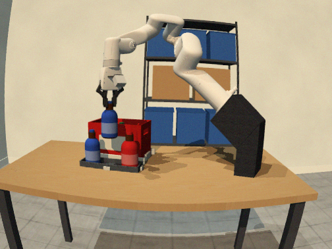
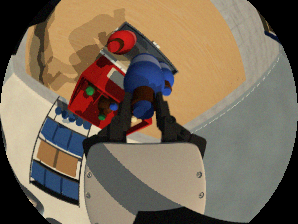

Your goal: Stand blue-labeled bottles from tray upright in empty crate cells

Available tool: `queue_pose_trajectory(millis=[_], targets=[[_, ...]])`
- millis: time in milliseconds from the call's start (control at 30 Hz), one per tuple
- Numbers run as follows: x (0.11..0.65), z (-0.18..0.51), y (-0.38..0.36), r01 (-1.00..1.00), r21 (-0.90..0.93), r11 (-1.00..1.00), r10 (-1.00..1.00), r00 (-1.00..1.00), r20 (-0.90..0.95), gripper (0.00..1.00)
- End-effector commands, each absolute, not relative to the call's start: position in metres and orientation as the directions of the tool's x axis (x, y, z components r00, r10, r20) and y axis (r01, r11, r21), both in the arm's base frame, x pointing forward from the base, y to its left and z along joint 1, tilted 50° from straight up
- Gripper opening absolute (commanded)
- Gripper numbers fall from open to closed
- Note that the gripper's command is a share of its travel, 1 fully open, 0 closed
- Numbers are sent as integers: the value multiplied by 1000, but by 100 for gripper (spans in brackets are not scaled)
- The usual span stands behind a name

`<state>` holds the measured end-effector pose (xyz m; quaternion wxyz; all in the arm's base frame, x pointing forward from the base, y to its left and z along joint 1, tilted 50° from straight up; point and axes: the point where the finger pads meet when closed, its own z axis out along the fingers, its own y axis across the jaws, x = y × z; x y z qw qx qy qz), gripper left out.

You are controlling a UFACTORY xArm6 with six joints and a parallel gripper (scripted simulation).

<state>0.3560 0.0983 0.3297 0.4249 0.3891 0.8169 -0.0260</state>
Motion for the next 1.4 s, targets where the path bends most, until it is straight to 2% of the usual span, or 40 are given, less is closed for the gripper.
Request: queue_pose_trajectory(millis=[0, 1367], targets=[[354, 333, 100, 656, 291, 696, 615, -335, -714, 0], [334, 352, 111, 656, 291, 696, 615, -335, -714, 0]])
